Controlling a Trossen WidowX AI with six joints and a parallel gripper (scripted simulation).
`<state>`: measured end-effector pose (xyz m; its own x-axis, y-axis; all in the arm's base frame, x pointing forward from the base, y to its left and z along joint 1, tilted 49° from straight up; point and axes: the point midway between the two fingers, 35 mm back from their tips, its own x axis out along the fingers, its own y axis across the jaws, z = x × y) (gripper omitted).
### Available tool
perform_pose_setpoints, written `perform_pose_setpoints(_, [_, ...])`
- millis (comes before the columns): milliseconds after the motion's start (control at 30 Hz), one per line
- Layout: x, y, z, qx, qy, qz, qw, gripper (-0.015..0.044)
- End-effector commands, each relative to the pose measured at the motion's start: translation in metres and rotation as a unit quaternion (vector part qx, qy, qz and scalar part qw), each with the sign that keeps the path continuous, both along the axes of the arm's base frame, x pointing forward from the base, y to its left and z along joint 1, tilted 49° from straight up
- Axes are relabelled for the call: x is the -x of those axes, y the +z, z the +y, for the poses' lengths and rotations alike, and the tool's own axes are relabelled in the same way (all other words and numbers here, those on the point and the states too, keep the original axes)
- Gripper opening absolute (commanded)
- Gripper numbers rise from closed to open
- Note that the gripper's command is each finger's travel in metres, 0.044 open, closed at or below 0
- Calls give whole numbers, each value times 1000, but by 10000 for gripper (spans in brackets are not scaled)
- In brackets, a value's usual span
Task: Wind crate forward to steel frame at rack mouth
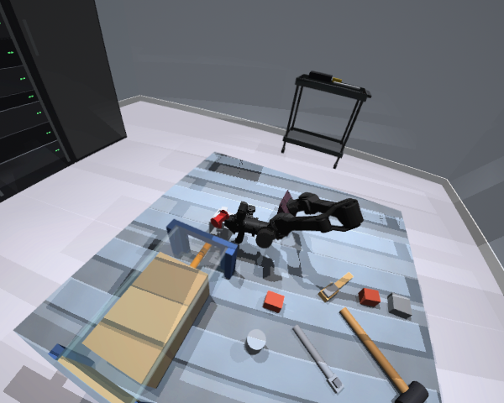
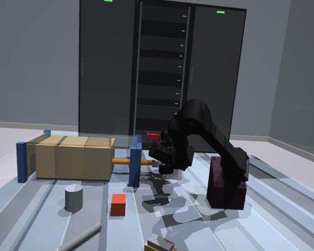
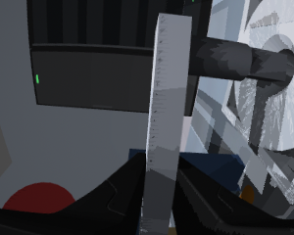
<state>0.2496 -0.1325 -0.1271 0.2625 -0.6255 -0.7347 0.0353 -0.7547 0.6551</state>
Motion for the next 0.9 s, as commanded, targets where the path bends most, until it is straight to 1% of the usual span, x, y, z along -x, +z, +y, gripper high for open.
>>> perform_pose_setpoints(0, [0, 1, 0, 6, -4, -2, 1000, 0])
perform_pose_setpoints(867, [2, -4, 3, 5, 0, -7, 1000, 0])
